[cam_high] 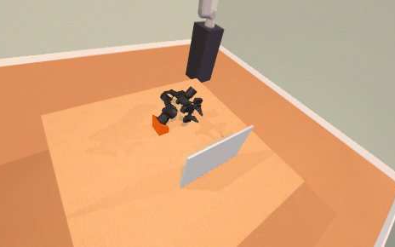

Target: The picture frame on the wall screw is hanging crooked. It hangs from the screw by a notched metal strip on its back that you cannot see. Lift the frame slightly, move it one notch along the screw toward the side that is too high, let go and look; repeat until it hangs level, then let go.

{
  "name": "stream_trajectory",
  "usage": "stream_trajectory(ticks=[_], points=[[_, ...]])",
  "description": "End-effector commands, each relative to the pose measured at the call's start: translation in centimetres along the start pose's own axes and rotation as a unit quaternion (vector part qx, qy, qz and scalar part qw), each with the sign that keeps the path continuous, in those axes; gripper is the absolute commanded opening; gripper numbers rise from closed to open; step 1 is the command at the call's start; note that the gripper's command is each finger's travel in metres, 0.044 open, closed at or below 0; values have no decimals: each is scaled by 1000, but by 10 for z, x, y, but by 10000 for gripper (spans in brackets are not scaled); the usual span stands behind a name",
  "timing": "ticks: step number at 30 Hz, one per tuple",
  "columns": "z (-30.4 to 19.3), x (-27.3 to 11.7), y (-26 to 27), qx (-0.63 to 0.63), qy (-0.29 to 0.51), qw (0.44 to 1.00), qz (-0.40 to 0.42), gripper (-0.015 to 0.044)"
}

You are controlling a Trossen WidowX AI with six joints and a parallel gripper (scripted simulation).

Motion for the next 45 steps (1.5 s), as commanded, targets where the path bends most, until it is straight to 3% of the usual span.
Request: stream_trajectory(ticks=[1, 16, 35, 45], points=[[0, 0, 0, -2, -2, 1000, 2, 260], [4, 77, -29, 81, -11, 996, 21, 260], [-1, 86, -29, 86, -11, 996, 23, 260], [0, 147, -26, 86, -10, 996, 24, 260]])
Point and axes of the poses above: the point midway between the two fingers, 35 mm back from their tips, its own x axis out along the fingers, its own y axis across the jaws, z = x × y, the point moved 2 cm from there along -x, back along the fingers, and after that the axes turned 13 degrees about x, right-handed, at the moved point
